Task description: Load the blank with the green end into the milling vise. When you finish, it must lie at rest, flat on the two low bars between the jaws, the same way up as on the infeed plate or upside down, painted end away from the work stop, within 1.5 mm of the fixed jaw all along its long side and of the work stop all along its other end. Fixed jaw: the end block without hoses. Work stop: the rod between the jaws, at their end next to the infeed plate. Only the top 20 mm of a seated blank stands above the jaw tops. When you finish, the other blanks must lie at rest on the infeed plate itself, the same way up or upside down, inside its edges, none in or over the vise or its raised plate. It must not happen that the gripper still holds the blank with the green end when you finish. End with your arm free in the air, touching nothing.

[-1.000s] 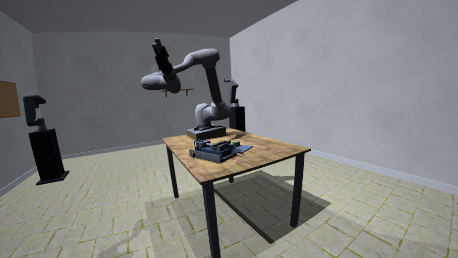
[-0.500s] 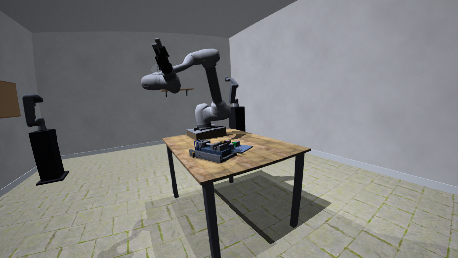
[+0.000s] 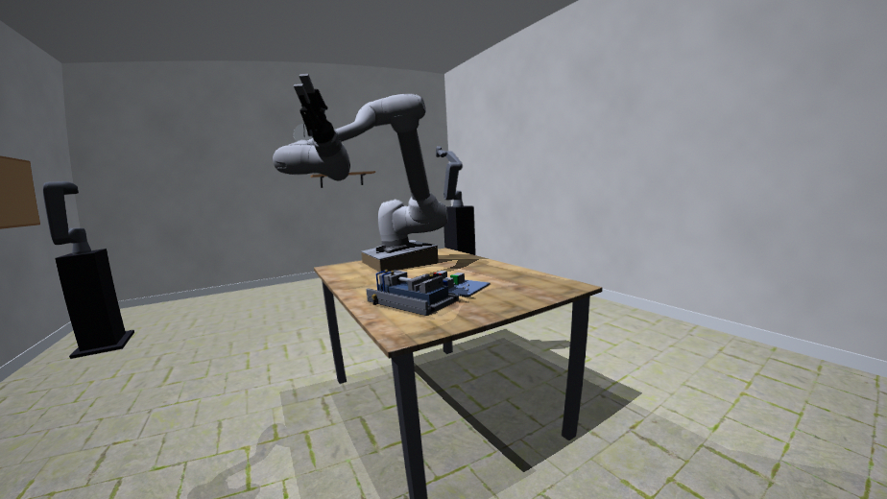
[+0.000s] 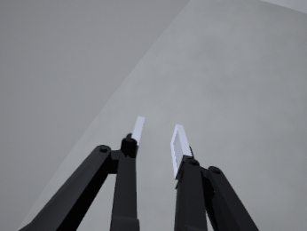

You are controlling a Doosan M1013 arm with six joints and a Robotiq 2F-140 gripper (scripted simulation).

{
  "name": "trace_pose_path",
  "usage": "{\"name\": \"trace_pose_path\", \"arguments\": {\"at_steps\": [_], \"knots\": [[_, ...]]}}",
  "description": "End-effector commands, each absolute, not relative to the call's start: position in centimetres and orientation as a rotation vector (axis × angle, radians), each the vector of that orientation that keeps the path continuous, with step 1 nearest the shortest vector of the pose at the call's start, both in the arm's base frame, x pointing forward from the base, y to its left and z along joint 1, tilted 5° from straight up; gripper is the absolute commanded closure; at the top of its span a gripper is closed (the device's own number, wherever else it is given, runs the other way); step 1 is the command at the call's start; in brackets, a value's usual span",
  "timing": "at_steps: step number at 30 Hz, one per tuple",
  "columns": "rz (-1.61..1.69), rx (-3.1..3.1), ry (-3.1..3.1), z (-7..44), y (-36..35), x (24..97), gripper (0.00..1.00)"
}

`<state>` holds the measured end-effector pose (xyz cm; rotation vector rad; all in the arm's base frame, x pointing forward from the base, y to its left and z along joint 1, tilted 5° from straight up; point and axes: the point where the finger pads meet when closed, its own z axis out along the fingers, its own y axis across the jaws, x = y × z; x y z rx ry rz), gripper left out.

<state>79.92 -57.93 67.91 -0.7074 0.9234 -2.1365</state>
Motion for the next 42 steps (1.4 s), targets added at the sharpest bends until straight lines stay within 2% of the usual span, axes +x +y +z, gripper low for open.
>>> {"name": "trace_pose_path", "arguments": {"at_steps": [1,10,11,27,42], "knots": [[-2.137,-0.707,0.923,67.9,-57.9,79.9,0.75],[-2.137,-0.707,0.923,67.9,-57.9,79.9,0.75],[-2.137,-0.707,0.923,67.9,-57.9,79.9,0.0],[-2.137,-0.707,0.923,67.9,-57.9,79.9,0.0],[-2.039,-0.95,1.063,65.6,-55.2,78.9,0.0]]}}
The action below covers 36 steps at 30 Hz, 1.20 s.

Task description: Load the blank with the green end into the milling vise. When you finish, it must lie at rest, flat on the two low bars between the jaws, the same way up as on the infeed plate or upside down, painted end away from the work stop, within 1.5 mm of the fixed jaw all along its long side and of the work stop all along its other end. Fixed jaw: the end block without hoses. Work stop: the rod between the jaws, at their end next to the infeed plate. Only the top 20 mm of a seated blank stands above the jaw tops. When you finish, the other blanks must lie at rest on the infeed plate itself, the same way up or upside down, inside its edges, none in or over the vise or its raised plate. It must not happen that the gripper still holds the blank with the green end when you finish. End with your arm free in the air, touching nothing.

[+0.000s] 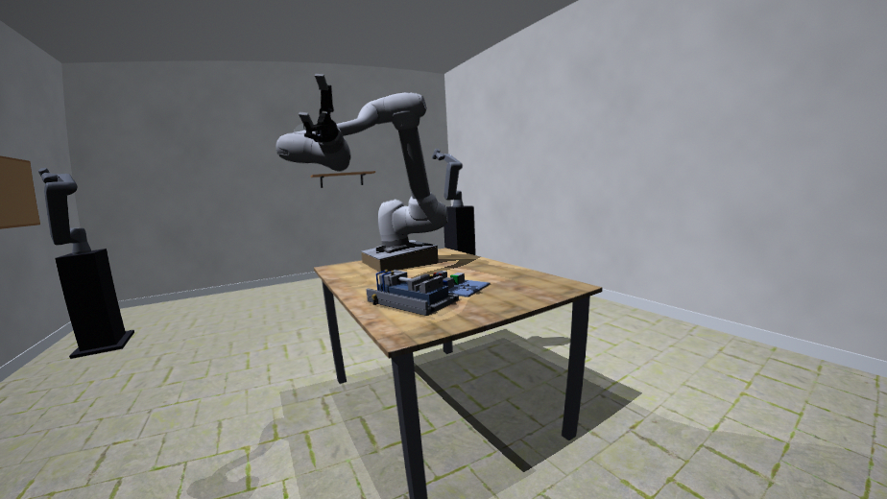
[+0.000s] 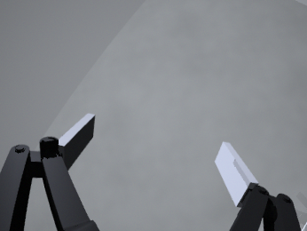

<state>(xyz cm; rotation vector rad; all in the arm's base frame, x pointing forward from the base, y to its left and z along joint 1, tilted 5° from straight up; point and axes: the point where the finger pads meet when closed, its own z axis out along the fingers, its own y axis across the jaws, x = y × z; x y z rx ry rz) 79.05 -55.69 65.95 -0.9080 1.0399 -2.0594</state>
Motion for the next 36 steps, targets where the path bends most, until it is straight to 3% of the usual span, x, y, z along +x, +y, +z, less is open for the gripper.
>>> {"name": "trace_pose_path", "arguments": {"at_steps": [1,36], "knots": [[-2.039,-0.95,1.063,65.6,-55.2,78.9,0.0],[-1.792,-1.393,1.305,61.2,-50.1,76.9,0.0]]}}
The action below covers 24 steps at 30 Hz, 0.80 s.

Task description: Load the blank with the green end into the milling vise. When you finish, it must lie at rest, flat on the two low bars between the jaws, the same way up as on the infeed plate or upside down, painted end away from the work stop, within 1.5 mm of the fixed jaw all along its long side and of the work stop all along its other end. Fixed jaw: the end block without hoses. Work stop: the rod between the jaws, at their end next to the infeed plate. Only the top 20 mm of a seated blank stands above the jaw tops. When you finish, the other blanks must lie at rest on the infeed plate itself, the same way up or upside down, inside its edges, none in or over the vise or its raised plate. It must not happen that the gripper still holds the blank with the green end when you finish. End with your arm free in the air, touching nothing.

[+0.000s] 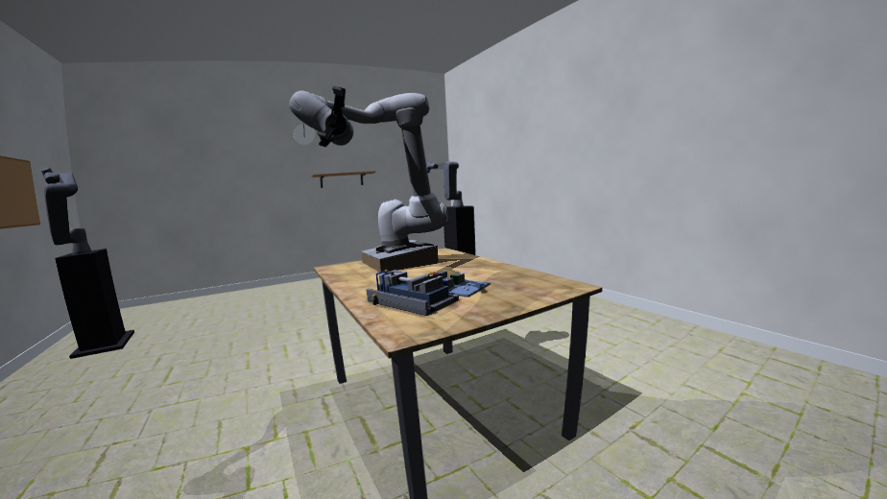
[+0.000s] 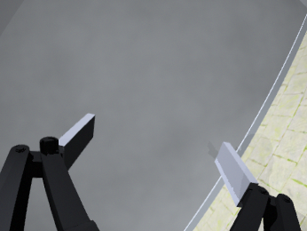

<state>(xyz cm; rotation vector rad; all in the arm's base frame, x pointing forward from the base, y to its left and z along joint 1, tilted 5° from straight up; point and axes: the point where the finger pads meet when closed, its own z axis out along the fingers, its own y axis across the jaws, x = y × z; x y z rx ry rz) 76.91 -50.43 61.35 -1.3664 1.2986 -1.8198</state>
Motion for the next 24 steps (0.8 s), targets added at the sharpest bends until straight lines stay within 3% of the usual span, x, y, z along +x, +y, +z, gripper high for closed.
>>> {"name": "trace_pose_path", "arguments": {"at_steps": [1,24], "knots": [[-1.809,-1.382,1.306,61.2,-50.3,76.8,0.0],[-1.625,-1.65,1.444,58.2,-46.8,75.5,0.0]]}}
